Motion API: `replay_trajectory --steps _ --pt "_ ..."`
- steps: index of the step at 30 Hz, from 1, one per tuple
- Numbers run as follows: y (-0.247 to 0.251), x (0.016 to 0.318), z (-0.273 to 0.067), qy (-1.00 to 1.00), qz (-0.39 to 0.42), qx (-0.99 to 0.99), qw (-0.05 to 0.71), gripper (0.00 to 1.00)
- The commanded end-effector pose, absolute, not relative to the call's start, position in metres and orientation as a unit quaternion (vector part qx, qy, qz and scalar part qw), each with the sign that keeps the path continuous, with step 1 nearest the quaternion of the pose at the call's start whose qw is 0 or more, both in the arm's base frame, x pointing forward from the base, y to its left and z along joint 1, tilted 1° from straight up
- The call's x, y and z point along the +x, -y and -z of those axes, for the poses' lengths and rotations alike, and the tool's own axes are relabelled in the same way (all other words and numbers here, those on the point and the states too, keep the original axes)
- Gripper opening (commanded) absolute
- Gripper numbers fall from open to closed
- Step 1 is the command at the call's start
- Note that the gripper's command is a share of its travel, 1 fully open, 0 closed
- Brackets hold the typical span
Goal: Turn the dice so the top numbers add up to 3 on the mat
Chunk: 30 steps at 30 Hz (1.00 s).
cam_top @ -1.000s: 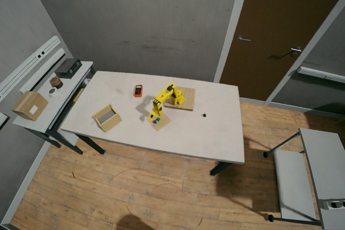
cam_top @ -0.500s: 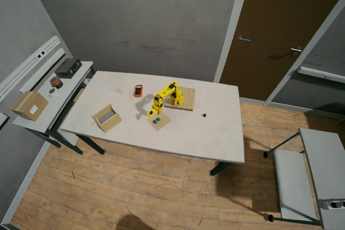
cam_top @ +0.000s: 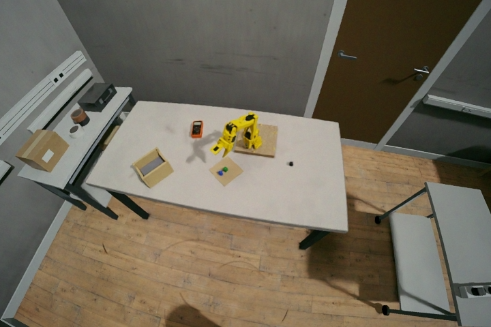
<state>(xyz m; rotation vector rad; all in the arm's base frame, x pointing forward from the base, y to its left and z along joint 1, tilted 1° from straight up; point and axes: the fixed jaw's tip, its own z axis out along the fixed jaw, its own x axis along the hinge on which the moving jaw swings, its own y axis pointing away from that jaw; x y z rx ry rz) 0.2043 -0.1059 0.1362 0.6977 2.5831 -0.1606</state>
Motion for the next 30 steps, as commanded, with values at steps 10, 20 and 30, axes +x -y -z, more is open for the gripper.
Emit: replay_trajectory --steps 10,20,30 --pt "0.105 0.204 -0.144 -0.936 0.062 0.247 0.244 0.28" --pt "0.085 0.215 -0.145 -0.948 0.052 0.194 0.247 0.28" --pt "0.031 0.233 -0.146 -0.966 0.025 0.062 0.251 0.28"
